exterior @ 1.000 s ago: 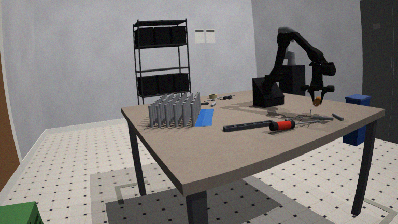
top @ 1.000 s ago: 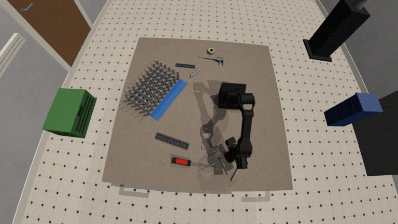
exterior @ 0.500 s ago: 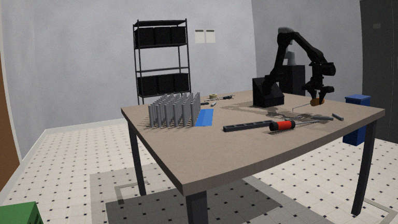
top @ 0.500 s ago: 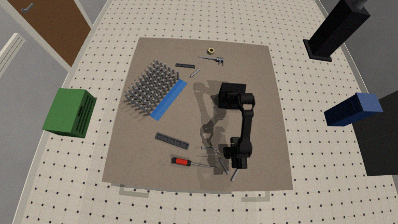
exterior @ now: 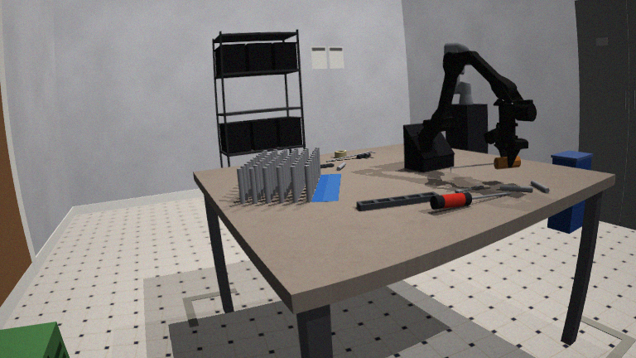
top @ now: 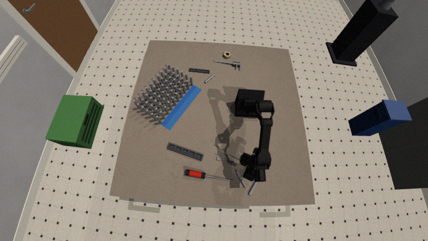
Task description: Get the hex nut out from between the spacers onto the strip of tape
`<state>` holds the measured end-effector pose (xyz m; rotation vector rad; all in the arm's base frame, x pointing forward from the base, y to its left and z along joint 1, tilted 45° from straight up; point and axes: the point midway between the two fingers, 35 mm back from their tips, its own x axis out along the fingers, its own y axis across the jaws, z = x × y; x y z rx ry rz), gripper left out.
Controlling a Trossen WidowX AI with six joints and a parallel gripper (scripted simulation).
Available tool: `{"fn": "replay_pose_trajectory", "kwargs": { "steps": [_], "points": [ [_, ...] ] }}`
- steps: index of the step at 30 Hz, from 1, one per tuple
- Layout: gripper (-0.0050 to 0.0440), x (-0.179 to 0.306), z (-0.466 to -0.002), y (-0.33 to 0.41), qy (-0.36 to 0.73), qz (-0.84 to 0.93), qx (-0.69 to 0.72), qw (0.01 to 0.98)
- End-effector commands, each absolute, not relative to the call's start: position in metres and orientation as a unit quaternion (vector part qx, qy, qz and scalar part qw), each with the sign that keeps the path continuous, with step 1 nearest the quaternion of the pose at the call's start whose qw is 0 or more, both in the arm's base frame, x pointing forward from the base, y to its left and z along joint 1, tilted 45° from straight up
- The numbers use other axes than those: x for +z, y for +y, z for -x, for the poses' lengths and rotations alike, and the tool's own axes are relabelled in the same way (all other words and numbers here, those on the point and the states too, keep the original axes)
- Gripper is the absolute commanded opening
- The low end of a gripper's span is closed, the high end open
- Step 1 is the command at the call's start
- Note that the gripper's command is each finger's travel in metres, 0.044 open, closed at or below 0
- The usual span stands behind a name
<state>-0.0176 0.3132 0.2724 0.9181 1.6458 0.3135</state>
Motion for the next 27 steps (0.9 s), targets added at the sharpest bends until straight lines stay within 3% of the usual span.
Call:
{"fn": "replay_pose_trajectory", "kwargs": {
  "steps": [1, 12, 27],
  "points": [
    [-0.0050, 0.279, 0.017, 0.312, 0.710, -0.435, 0.095, 0.546],
    [-0.0050, 0.279, 0.017, 0.312, 0.716, -0.499, 0.007, 0.487],
    [-0.0050, 0.272, 0.018, 0.323, 0.717, -0.499, 0.009, 0.486]
  ]
}}
